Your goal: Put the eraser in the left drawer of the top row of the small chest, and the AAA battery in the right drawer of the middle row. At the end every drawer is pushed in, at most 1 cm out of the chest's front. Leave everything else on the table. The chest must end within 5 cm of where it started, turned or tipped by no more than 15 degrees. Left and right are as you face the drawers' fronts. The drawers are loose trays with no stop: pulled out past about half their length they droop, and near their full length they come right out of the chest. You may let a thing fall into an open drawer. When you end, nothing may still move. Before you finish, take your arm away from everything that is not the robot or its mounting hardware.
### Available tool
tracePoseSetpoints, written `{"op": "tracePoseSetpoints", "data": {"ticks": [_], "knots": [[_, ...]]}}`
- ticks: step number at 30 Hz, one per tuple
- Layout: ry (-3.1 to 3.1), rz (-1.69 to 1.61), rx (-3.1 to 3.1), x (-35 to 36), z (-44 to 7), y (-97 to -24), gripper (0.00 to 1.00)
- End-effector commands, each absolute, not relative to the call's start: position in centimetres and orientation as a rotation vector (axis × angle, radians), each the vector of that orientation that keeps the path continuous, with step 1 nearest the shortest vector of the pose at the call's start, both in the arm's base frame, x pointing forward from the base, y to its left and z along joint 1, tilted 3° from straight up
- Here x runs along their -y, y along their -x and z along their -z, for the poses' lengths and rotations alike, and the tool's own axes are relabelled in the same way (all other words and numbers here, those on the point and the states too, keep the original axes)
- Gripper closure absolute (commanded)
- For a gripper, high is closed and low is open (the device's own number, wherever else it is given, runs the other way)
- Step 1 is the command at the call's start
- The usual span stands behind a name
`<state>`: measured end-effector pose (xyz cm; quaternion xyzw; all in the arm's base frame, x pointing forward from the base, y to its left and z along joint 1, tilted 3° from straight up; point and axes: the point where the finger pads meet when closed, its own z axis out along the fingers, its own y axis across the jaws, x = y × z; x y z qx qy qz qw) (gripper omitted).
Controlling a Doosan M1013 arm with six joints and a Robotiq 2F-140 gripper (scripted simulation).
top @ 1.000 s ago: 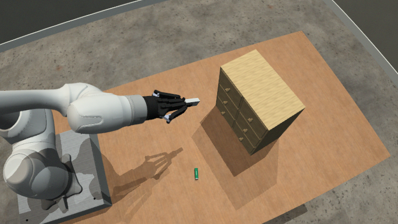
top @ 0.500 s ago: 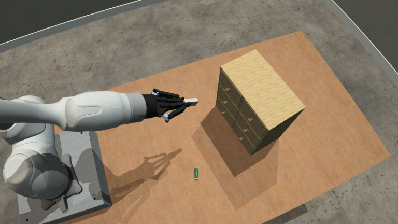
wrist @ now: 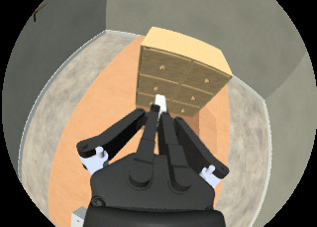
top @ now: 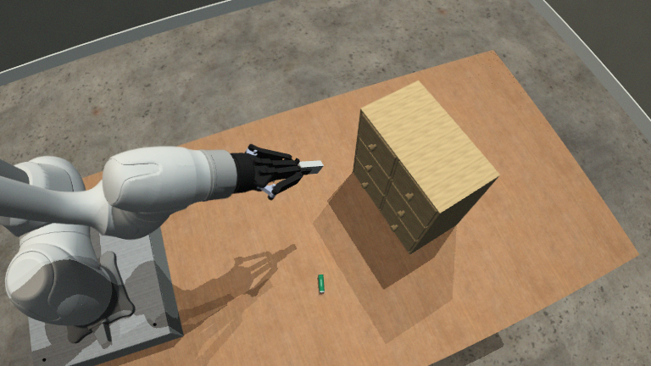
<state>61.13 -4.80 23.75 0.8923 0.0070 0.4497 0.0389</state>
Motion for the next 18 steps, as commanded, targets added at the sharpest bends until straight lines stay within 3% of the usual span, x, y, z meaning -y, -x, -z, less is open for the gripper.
{"op": "tracePoseSetpoints", "data": {"ticks": [1, 18], "knots": [[-2.832, -1.245, -0.036, 4.7, -24.0, -60.9, 1.00], [-2.910, -1.014, -0.030, 4.7, -26.6, -58.2, 1.00]]}}
